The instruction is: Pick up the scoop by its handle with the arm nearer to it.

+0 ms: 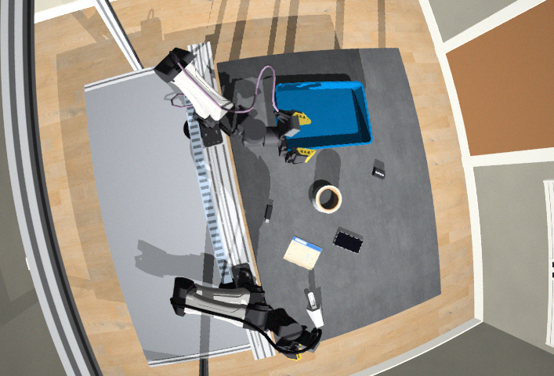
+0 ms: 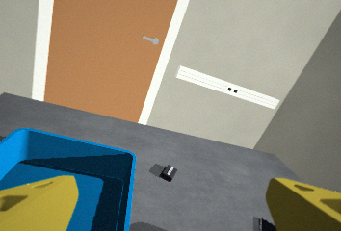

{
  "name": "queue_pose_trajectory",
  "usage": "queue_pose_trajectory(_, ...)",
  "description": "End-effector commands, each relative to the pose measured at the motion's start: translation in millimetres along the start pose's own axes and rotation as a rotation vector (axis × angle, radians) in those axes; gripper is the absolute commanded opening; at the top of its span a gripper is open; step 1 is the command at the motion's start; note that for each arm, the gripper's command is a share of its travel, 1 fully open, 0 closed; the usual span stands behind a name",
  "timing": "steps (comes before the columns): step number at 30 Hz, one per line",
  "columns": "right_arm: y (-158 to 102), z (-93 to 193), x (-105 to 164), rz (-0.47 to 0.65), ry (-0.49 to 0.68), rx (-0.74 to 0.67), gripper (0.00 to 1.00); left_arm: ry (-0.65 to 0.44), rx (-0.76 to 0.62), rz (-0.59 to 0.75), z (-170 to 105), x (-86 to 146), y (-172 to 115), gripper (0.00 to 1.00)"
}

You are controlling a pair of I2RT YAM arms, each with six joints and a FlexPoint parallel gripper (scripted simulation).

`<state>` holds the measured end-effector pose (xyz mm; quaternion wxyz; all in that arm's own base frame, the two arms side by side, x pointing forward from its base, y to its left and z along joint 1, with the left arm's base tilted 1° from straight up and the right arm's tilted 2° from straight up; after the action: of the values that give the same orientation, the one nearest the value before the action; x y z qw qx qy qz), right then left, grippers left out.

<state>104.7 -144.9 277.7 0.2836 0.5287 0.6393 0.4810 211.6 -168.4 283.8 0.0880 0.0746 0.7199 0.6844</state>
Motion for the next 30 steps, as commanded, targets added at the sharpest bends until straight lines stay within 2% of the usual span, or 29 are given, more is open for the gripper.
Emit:
queue_pose_trajectory(1, -1.1, 11.5, -1.6, 0.041, 0.087, -0.005, 0.44, -0.107, -0.046, 0.011, -23.8, -4.5, 9.9, 1.0)
queue_pose_trajectory(5, -14.0, 30.2, -3.4, 0.133, 0.202, 0.003, 0.44, -0.246, -0.117, 0.048, -57.9, -10.3, 7.7, 1.0)
queue_pose_trajectory(8, -30.0, 51.5, -2.0, 0.265, 0.336, -0.008, 0.44, -0.416, -0.198, 0.089, -102.2, -14.2, 1.9, 1.0)
queue_pose_trajectory(10, -30.0, 51.5, -2.0, 0.265, 0.336, -0.008, 0.44, -0.416, -0.198, 0.089, -102.2, -14.2, 1.9, 1.0)
queue_pose_trajectory(14, -46.7, 75.3, 3.0, 0.452, 0.476, -0.056, 0.44, -0.601, -0.28, 0.132, -155.4, -14.5, -9.3, 1.0)
queue_pose_trajectory(17, -54.7, 89.9, 5.0, 0.593, 0.533, -0.108, 0.44, -0.707, -0.324, 0.156, -190.1, -12.6, -19.0, 1.0)
queue_pose_trajectory(21, -61.6, 107.0, 5.4, 0.767, 0.559, -0.195, 0.44, -0.822, -0.368, 0.18, -225.2, -7.3, -31.9, 1.0)
queue_pose_trajectory(25, -66.9, 124.3, 0.7, 0.945, 0.527, -0.308, 0.44, -0.929, -0.408, 0.2, -255.9, 0.6, -45.8, 1.0)
queue_pose_trajectory(27, -66.9, 124.3, 0.7, 0.945, 0.527, -0.308, 0.44, -0.929, -0.408, 0.2, -255.9, 0.6, -45.8, 1.0)
queue_pose_trajectory(30, -72.9, 139.8, -7.4, 1.103, 0.448, -0.43, 0.44, -1.007, -0.441, 0.224, -278.8, 6.1, -63.5, 1.0)
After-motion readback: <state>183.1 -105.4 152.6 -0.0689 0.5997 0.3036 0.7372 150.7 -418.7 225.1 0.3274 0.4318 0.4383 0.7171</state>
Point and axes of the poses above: on each arm, the point where the finger pads meet when closed, its own x axis back along the fingers, its own z axis across the jaws, y = z × x, the point moved 5 cm from there along x, back along the fingers, and after that the axes turned 15 degrees about -x, right-handed, at the moved point
